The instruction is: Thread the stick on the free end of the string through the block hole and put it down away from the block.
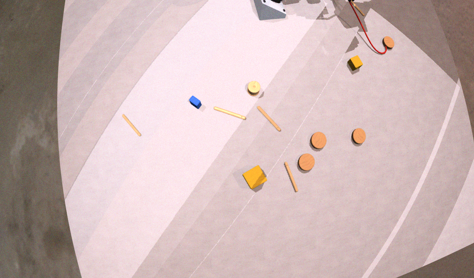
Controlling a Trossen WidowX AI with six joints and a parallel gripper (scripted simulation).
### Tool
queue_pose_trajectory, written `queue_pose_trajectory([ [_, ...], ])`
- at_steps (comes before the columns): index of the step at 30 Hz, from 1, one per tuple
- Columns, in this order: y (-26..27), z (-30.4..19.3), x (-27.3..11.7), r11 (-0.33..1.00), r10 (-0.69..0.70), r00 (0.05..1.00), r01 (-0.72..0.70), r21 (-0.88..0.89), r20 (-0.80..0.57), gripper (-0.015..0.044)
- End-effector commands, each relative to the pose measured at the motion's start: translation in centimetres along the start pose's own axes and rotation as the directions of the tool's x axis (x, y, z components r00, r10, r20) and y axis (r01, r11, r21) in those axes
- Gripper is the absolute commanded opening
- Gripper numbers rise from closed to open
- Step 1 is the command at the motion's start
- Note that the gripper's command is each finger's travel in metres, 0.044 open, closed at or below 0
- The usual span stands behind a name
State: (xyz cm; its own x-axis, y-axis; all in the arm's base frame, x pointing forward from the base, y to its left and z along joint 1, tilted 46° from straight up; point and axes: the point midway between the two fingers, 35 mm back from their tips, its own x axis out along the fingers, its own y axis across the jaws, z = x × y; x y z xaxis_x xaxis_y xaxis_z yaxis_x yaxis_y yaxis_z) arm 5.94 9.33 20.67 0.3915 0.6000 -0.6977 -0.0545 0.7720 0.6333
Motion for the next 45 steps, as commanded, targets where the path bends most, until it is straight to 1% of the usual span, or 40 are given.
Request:
queue_pose_trajectory([
  [1,-0.4,-0.2,0.0,0.998,0.042,0.999,-0.042,-0.044,-0.003,0.0],
  [12,-1.9,-0.6,0.5,0.982,0.15,0.989,-0.151,-0.114,-0.015,0.0],
  [16,-2.1,-0.6,0.6,0.979,0.164,0.986,-0.165,-0.121,-0.018,0.0],
  [35,-2.7,-1.4,1.2,0.977,0.048,0.998,-0.055,-0.207,-0.036,0.0],
  [45,-3.1,-2.0,1.6,0.969,-0.037,0.997,0.021,-0.246,-0.062,0.0],
])
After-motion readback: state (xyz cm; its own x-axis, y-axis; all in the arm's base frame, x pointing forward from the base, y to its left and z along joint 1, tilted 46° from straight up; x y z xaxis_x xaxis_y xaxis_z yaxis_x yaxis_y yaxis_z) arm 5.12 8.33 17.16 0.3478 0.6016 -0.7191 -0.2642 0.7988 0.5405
